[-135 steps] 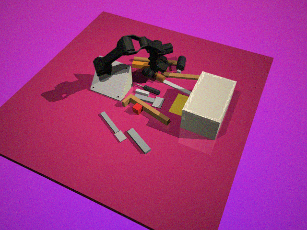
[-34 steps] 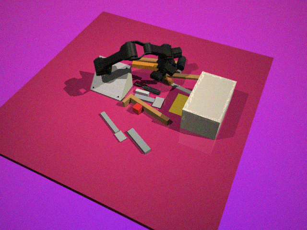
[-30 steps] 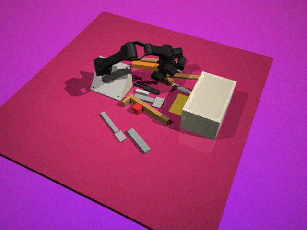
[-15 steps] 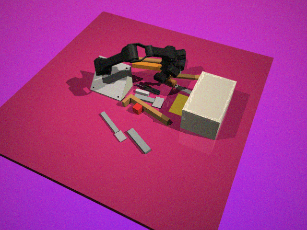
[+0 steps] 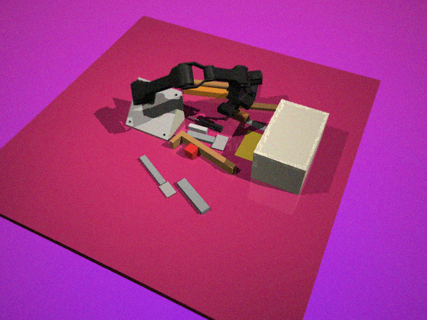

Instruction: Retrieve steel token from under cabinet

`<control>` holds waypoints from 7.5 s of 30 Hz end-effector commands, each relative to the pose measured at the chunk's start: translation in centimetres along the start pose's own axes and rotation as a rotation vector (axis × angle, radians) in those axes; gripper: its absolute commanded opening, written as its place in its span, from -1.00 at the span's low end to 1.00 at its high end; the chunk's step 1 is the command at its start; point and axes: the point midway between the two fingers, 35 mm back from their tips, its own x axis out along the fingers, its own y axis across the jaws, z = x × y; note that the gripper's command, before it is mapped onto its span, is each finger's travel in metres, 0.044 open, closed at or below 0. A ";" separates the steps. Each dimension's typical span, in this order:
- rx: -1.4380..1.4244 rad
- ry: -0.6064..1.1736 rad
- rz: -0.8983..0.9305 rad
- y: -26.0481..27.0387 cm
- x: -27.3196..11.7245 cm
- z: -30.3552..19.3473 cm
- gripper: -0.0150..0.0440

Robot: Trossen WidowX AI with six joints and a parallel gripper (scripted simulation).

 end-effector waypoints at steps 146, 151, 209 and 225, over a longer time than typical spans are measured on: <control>-0.001 -0.001 0.001 -1.9 0.2 2.1 -0.49; -0.001 -0.001 0.002 -1.9 0.2 1.5 -0.49; -0.003 0.002 0.003 -1.4 0.3 -6.3 -0.49; -0.004 0.002 0.004 -1.1 0.2 -9.1 -0.49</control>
